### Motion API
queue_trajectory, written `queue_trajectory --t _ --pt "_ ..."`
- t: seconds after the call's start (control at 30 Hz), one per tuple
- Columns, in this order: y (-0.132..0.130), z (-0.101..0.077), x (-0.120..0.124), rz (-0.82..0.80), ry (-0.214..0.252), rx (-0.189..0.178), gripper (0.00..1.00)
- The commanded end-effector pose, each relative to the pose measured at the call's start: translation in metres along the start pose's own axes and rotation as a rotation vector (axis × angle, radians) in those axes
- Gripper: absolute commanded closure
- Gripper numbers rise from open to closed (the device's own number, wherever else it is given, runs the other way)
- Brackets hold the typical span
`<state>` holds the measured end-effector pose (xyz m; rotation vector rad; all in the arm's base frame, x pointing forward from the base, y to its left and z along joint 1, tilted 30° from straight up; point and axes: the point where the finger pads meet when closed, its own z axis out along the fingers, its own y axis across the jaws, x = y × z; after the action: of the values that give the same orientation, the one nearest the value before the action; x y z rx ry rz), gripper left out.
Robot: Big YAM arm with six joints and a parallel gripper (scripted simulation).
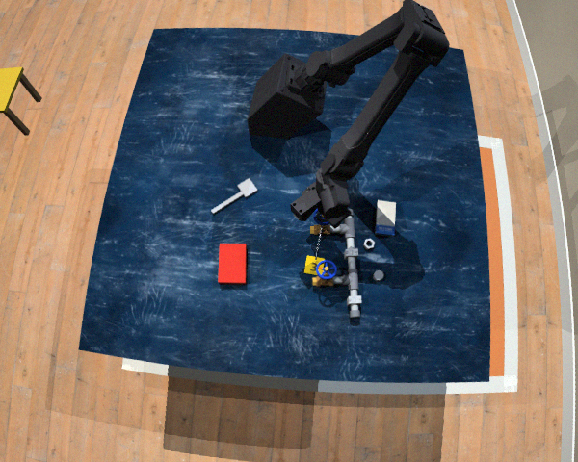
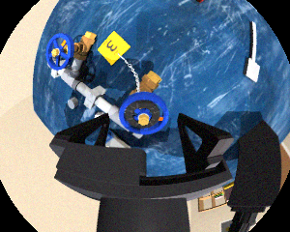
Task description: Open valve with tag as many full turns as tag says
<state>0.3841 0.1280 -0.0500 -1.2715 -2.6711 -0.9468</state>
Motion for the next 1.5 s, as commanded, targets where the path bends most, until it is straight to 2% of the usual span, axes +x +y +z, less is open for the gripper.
queue_trajectory --t 0.0,0.03,0.1,0.13,0.2,0.53,0.57,0.67,0.73,1.47 --pt "0.0086 -0.0024 -0.0113 0.344 -0.034 -0.020 0.00" --pt "0.0085 -0.0024 -0.0113 0.398 -0.036 -0.021 0.00" --pt "0.0085 -0.0024 -0.0113 0.398 -0.036 -0.021 0.00" --pt "0.0085 -0.0024 -0.0112 0.536 -0.043 -0.024 0.00" --pt "0.0085 -0.0024 -0.0112 0.645 -0.053 -0.028 0.00" --pt "0.0084 -0.0023 -0.0112 0.657 -0.053 -0.029 0.00" --pt "0.0085 -0.0023 -0.0111 0.657 -0.053 -0.029 1.00" --pt "0.0085 -0.0023 -0.0111 0.657 -0.053 -0.029 1.00" --pt "0.0020 -0.0017 -0.0076 0.667 -0.048 -0.013 1.00" --pt "0.0031 -0.0018 -0.0081 0.664 -0.048 -0.014 1.00"
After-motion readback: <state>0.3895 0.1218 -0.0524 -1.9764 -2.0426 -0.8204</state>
